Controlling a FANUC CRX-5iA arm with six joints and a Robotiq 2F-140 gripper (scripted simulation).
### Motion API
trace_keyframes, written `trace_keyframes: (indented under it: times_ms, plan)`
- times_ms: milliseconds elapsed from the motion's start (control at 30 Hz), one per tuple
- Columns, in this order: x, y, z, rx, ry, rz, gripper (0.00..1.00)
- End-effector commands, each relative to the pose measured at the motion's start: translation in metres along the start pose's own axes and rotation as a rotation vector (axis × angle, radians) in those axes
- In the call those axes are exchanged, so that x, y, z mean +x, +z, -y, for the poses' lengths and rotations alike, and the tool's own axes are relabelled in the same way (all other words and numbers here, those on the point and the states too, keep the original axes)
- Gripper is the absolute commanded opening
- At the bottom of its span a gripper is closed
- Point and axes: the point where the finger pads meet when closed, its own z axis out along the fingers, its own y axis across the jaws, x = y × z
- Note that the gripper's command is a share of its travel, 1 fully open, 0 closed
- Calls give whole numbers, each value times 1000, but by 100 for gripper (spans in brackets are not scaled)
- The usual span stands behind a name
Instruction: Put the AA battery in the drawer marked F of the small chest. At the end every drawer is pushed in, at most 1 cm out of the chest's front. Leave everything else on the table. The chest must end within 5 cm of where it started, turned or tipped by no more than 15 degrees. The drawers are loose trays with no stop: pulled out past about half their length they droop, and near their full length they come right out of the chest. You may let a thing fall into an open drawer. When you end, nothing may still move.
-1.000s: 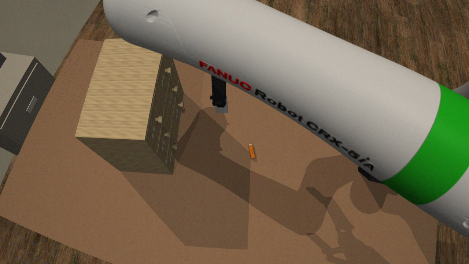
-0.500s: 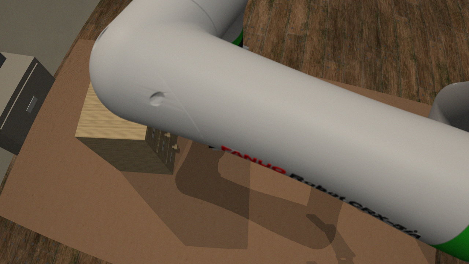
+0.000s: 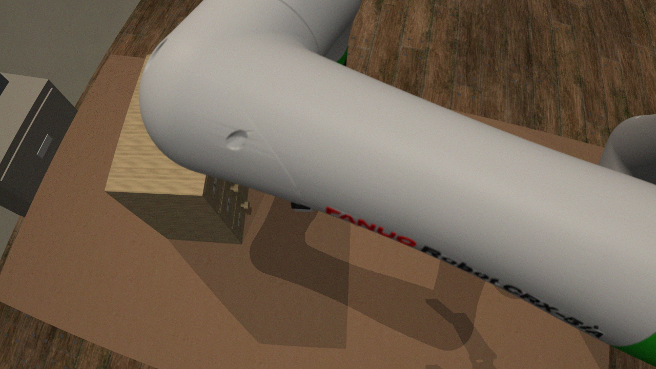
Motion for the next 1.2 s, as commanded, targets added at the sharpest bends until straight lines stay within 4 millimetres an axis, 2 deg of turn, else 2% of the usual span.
trace_keyframes:
  times_ms: [0,333,800,867,1167]
  plan:
    - [-4,4,0,0,0,44,100]
    - [-19,20,0,0,0,233,100]
    - [-60,64,0,0,-1,756,100]
    - [-60,64,0,0,-1,756,100]
    - [-76,82,0,-1,-1,955,100]
